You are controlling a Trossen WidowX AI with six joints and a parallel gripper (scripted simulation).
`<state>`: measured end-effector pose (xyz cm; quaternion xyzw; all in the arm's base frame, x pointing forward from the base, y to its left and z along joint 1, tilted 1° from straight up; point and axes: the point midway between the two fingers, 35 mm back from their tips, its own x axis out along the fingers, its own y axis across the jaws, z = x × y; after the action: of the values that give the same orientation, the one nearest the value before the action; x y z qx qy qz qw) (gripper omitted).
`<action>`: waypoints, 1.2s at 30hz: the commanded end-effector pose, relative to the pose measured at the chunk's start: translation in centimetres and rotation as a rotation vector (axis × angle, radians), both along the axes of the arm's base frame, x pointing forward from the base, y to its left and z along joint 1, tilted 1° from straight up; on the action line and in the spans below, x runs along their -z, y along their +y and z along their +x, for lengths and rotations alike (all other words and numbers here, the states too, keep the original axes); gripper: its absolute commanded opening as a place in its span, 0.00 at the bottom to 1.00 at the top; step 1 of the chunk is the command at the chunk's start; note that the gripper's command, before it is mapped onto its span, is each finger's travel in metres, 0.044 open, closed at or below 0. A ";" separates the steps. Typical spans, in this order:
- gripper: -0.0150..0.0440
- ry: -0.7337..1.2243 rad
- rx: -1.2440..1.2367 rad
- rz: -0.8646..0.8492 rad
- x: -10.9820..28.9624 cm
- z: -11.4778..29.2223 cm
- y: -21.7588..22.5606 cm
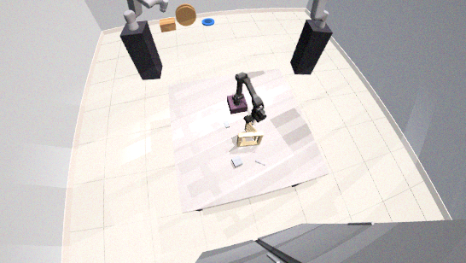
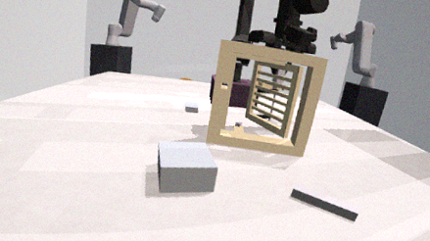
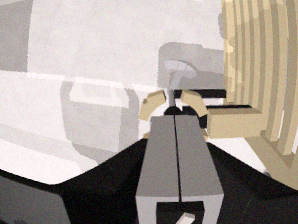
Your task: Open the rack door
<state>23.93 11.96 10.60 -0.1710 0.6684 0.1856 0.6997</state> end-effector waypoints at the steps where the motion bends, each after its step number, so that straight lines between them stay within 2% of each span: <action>1: 0.29 -0.005 0.094 -0.009 0.0 0.1 0.2; 36: 0.29 0.011 0.625 0.020 -0.3 0.6 7.3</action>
<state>24.35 19.02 10.83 0.0246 0.6888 0.0016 0.7245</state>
